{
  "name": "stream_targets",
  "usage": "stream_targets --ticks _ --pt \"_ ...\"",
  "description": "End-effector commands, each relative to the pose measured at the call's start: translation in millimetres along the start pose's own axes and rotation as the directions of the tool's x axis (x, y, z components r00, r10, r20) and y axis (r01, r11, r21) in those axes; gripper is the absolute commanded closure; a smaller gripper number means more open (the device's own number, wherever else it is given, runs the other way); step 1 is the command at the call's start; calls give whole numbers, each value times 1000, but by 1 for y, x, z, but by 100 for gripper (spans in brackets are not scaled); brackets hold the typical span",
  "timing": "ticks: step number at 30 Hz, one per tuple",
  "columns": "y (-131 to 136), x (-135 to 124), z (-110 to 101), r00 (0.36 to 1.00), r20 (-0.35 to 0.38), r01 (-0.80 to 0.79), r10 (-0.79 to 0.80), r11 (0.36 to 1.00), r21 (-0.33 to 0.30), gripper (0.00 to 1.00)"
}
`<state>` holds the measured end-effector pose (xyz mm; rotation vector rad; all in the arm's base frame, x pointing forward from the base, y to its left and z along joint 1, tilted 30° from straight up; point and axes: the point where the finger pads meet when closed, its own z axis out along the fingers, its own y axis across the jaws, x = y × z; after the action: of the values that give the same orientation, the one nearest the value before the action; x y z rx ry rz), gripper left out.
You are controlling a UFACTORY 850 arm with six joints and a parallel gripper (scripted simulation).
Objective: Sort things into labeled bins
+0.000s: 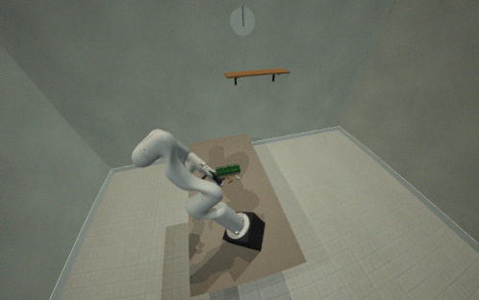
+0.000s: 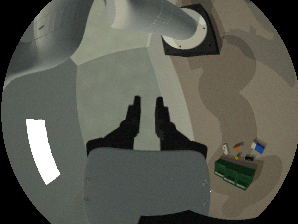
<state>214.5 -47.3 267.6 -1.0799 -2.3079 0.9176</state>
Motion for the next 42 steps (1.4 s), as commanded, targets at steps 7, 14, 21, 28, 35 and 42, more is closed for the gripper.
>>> stream_targets --ticks 7,14,21,28,35,42 --pt "71 6 20 1000 1 0 0 1000 0 93" --pt "103 10 29 1000 1 0 0 1000 0 93" --pt "116 18 23 975 -148 -180 167 981 -74 93" --pt "125 18 17 913 -280 -337 296 935 -111 93" --pt "144 12 0 794 -433 -518 425 848 -116 93" --pt "153 4 -10 639 -568 -673 518 735 -86 93"
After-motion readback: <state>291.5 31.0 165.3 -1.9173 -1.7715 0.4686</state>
